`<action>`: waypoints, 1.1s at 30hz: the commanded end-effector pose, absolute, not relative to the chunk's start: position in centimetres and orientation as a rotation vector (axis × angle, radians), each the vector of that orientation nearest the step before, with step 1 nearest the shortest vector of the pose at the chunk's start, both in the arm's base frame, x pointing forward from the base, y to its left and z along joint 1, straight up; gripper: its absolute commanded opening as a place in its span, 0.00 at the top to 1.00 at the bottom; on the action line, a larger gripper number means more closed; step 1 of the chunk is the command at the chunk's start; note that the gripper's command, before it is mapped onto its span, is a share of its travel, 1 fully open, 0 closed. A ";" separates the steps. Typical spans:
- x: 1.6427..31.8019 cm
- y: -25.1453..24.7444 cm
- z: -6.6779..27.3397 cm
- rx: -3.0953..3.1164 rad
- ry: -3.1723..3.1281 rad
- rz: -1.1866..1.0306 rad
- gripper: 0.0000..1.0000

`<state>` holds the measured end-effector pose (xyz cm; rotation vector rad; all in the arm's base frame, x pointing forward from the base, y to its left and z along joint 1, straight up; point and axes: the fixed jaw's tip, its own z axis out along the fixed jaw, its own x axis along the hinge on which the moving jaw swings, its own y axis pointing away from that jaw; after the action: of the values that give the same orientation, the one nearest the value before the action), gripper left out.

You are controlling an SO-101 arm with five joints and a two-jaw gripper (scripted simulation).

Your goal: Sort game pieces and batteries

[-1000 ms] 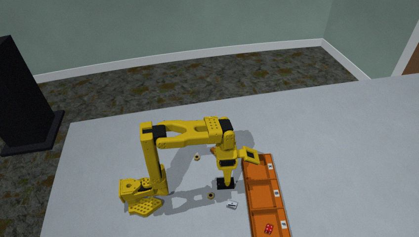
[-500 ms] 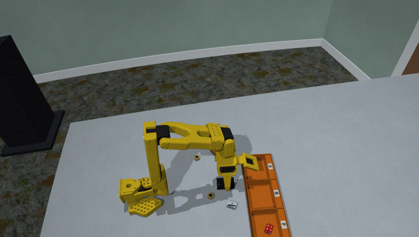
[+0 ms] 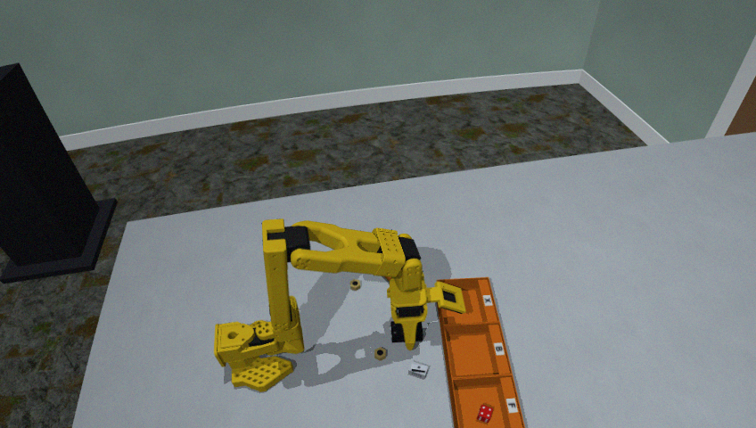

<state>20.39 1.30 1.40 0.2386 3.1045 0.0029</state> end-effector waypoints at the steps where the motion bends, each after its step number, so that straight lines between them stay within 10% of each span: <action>1: 20.8 1.5 1.7 0.230 3.076 0.010 0.70; 33: 20.4 1.5 1.0 0.233 3.111 0.004 0.74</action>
<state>20.04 1.29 0.76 0.2412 3.1374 -0.0024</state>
